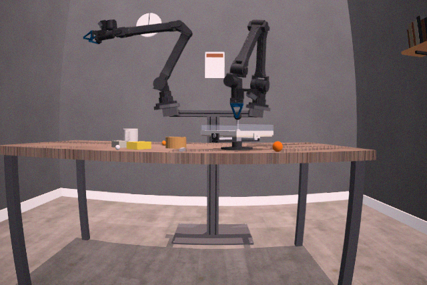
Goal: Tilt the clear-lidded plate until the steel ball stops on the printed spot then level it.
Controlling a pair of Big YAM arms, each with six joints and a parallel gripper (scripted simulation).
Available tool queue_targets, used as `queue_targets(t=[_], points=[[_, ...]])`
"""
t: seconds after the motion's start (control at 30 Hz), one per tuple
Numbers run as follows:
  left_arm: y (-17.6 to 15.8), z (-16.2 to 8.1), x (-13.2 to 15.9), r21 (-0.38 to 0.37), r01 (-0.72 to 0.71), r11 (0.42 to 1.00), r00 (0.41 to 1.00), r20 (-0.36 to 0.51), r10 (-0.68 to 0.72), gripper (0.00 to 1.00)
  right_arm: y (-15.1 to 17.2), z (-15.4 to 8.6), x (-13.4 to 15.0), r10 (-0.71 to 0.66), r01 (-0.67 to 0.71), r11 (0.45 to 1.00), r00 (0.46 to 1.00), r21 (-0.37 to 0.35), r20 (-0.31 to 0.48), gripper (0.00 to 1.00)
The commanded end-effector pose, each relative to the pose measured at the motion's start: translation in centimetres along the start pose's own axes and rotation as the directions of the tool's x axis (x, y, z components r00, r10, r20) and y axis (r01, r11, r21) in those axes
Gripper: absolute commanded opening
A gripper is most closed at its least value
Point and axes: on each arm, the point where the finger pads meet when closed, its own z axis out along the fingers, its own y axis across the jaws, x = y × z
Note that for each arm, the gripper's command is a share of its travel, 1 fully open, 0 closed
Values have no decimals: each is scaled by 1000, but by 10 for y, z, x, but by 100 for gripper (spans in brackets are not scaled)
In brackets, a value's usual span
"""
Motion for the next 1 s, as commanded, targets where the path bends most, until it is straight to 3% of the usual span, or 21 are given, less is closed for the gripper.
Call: queue_targets(t=[0.0,0.97], points=[[-19,-23,11,54,-20,998,1000,-19,21,0,-4,-4,-48,-11,11,1000,996,6,91,100],[-17,-22,8,47,-20,999,1000,-16,20,0,-4,-4,-48,-11,11,1000,996,6,91,100]])
